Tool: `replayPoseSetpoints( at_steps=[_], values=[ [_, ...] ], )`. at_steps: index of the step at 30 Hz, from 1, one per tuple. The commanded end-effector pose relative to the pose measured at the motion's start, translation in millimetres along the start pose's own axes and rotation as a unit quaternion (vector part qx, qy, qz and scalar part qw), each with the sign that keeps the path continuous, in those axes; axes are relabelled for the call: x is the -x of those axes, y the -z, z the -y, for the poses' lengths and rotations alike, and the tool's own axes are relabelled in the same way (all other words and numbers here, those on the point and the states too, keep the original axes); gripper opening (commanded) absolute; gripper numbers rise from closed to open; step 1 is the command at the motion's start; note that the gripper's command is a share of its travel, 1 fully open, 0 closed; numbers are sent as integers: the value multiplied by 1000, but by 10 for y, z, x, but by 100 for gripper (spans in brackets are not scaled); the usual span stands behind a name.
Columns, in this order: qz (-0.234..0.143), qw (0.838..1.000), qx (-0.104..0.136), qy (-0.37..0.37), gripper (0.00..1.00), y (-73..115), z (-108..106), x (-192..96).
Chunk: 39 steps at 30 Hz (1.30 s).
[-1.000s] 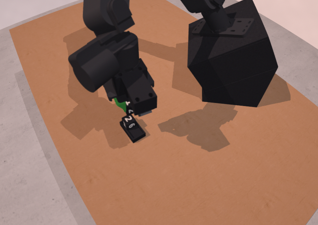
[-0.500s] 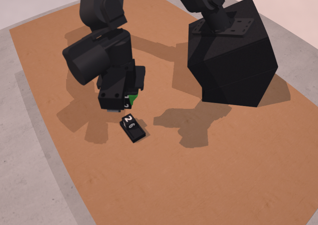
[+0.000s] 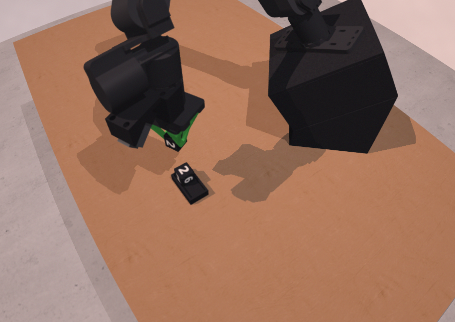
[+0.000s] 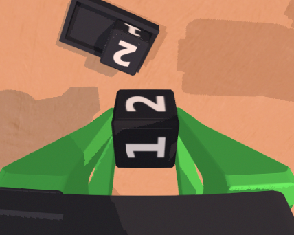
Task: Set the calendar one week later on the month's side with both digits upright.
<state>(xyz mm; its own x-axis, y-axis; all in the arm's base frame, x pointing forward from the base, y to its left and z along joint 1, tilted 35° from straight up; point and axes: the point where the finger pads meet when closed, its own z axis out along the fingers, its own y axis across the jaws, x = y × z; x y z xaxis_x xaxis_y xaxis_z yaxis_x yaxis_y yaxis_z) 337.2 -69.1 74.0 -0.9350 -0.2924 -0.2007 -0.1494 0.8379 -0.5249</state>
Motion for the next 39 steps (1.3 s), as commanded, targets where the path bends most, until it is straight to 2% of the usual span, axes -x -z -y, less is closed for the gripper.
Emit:
replayPoseSetpoints(
  at_steps=[1,2,9,16,18,20,23,28,29,31,32,33,35,36,37,38,39],
  values=[
    [30,998,0,-61,26,116,85,143],
    [24,994,2,-104,26,84,89,74],
    [19,978,5,-208,26,60,151,1],
    [14,945,7,-327,26,37,225,-81],
    [14,945,7,-327,26,37,225,-81],
    [22,925,7,-378,26,65,301,-45],
    [32,912,8,-408,26,107,377,20],
    [23,874,9,-486,26,67,397,-85],
    [22,870,9,-492,26,62,396,-96],
    [14,849,9,-528,26,33,392,-168],
    [14,848,9,-529,26,32,392,-170],
    [17,831,9,-555,26,41,426,-166],
    [17,831,9,-555,26,41,426,-166],
    [18,822,9,-569,26,45,443,-165],
    [21,801,10,-599,26,57,485,-160],
    [21,796,10,-605,26,59,495,-159],
    [18,782,10,-623,26,44,491,-196]
  ],
)
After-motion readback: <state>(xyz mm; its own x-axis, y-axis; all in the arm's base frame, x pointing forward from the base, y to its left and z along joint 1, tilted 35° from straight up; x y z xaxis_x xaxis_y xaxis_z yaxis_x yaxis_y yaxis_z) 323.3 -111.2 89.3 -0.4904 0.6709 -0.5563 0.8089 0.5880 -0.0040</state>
